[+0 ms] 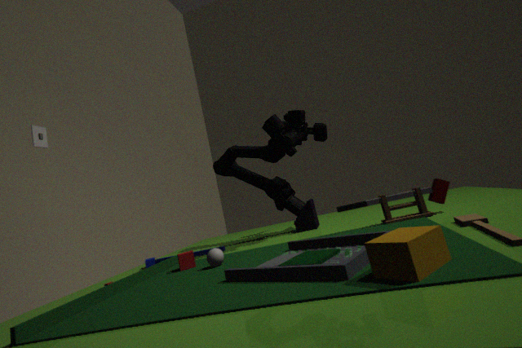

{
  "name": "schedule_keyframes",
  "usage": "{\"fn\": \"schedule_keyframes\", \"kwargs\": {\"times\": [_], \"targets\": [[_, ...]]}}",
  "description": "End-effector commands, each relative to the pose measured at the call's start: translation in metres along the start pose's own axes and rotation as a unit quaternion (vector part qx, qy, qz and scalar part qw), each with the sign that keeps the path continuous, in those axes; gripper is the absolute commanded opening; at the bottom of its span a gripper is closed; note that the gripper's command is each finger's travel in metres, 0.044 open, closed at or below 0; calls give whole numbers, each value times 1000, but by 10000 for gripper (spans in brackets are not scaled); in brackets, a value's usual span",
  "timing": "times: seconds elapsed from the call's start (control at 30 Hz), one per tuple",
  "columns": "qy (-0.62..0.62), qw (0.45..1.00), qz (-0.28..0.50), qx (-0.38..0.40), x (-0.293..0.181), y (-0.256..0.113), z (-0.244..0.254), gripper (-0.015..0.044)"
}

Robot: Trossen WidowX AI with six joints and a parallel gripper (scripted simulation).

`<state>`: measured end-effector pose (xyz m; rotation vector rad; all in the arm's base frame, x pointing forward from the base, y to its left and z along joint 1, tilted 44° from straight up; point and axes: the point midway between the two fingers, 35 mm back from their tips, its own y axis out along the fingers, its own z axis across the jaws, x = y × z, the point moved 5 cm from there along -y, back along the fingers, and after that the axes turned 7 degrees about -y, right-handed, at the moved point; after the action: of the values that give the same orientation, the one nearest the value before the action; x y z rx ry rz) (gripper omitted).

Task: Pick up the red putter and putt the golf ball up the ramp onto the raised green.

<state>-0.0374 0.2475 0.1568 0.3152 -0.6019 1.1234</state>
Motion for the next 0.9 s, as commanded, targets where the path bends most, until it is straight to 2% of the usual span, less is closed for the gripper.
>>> {"fn": "schedule_keyframes", "kwargs": {"times": [0.0, 0.07, 0.2, 0.37, 0.47, 0.63, 0.87], "targets": [[0, 1000, -2, -4, 1, 0, -2, 426], [3, 999, -18, -41, 11, -1, -17, 440], [10, 985, -41, -164, 34, -9, -67, 440], [17, 946, -5, -323, 42, -30, -131, 440], [21, 913, 50, -403, 36, -47, -163, 440], [29, 854, 169, -491, 19, -76, -202, 440], [51, 742, 401, -534, -15, -122, -234, 440]]}}
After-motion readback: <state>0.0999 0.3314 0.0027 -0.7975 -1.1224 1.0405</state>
